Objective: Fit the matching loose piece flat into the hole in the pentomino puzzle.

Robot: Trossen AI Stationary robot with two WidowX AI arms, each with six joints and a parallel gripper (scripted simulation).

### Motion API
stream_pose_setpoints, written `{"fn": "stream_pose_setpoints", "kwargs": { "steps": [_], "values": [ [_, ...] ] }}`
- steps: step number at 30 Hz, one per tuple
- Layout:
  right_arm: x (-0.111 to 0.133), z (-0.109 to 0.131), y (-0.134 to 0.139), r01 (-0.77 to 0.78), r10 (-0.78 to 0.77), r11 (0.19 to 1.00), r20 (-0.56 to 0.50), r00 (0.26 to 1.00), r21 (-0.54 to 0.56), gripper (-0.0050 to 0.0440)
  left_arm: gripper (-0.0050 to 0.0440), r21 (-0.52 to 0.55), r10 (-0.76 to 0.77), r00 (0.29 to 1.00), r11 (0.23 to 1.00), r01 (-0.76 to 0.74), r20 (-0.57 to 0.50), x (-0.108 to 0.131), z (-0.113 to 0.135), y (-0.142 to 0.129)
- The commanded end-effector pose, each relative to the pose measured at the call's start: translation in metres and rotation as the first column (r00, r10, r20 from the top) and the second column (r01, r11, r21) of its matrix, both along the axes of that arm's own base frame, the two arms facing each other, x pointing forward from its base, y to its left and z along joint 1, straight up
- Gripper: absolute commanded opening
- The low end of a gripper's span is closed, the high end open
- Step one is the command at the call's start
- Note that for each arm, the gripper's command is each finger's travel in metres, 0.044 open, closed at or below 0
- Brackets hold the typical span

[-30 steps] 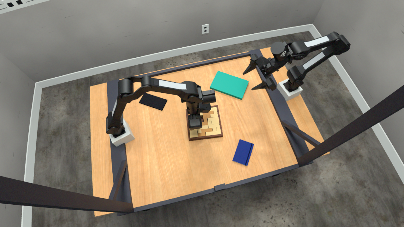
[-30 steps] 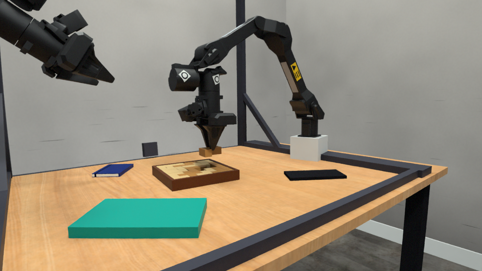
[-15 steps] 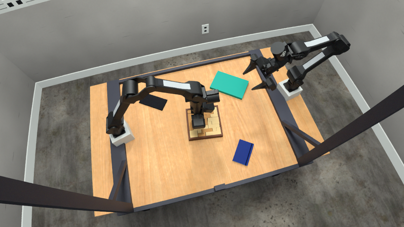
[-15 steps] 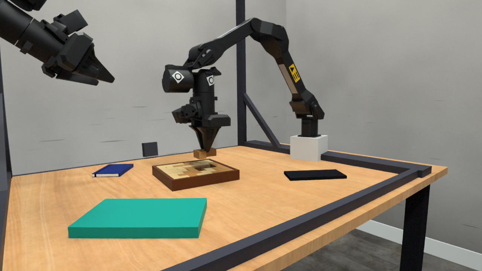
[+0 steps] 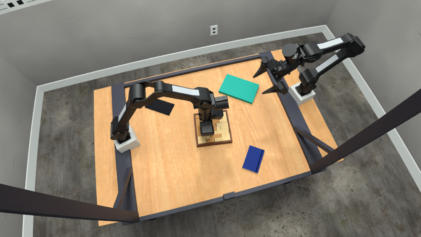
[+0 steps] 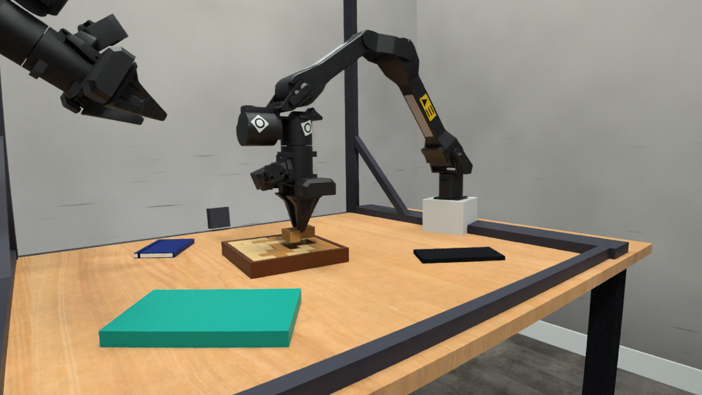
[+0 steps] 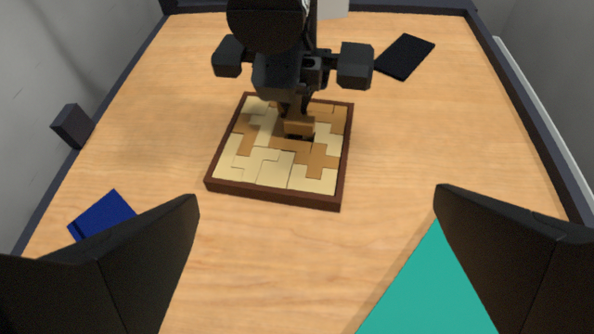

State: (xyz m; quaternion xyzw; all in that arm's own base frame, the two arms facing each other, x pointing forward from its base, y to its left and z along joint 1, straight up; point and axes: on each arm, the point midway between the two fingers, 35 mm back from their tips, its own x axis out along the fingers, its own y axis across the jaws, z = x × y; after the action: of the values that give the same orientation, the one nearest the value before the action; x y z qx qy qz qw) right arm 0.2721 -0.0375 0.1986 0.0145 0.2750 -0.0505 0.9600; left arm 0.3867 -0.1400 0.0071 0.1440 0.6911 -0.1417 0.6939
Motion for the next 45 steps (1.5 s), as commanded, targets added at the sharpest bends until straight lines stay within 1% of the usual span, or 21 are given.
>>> {"fn": "stream_pose_setpoints", "kwargs": {
  "steps": [1,3,5,8,11,18,22,27,28,32,36,45],
  "values": [
    [0.0,0.006,0.0,-0.002,0.002,1.0,0.017,1.0,-0.003,0.044,-0.005,-0.014,0.0,1.0,1.0,0.0,0.026,0.002,0.01,0.0],
    [0.0,0.006,0.0,-0.002,0.002,1.0,0.017,1.0,-0.003,0.044,-0.005,-0.015,0.0,1.0,1.0,0.001,0.028,0.002,0.01,0.0],
    [0.0,0.006,0.0,-0.002,0.002,1.0,0.017,1.0,-0.003,0.044,-0.005,-0.008,0.0,1.0,1.0,0.0,0.008,0.001,0.0,0.0],
    [0.0,0.006,0.0,-0.002,0.002,1.0,0.017,1.0,-0.003,0.044,-0.005,-0.01,0.0,1.0,1.0,0.0,0.014,0.003,0.0,-0.001],
    [0.0,0.006,0.0,-0.002,0.002,1.0,0.017,1.0,-0.003,0.044,-0.005,-0.007,0.0,1.0,1.0,0.0,0.005,0.0,-0.008,0.0],
    [0.0,0.006,0.0,-0.002,0.002,1.0,0.017,1.0,-0.003,0.044,-0.005,-0.007,0.0,1.0,1.0,0.0,0.005,0.002,-0.026,0.0],
    [0.0,0.006,0.0,-0.002,0.002,1.0,0.017,1.0,-0.003,0.044,-0.005,-0.006,0.0,1.0,1.0,0.0,0.005,0.001,-0.033,0.0],
    [0.0,0.006,0.0,-0.002,0.002,1.0,0.017,1.0,-0.003,0.044,-0.005,-0.005,0.0,1.0,1.0,0.0,0.005,-0.001,-0.035,0.001],
    [0.0,0.006,0.0,-0.002,0.002,1.0,0.017,1.0,-0.003,0.044,-0.005,-0.011,0.0,1.0,1.0,0.0,0.021,0.001,-0.029,0.001],
    [0.0,0.006,0.0,-0.002,0.002,1.0,0.017,1.0,-0.003,0.044,-0.005,-0.011,0.0,1.0,1.0,0.0,0.021,0.0,-0.029,0.001],
    [0.0,0.006,0.0,-0.002,0.002,1.0,0.017,1.0,-0.003,0.044,-0.005,-0.017,0.001,0.999,1.0,0.0,0.038,0.008,-0.015,-0.003],
    [0.0,0.006,0.0,-0.002,0.002,1.0,0.017,1.0,-0.003,0.044,-0.005,-0.015,0.001,0.999,1.0,0.0,0.032,0.006,-0.016,-0.003]
  ]
}}
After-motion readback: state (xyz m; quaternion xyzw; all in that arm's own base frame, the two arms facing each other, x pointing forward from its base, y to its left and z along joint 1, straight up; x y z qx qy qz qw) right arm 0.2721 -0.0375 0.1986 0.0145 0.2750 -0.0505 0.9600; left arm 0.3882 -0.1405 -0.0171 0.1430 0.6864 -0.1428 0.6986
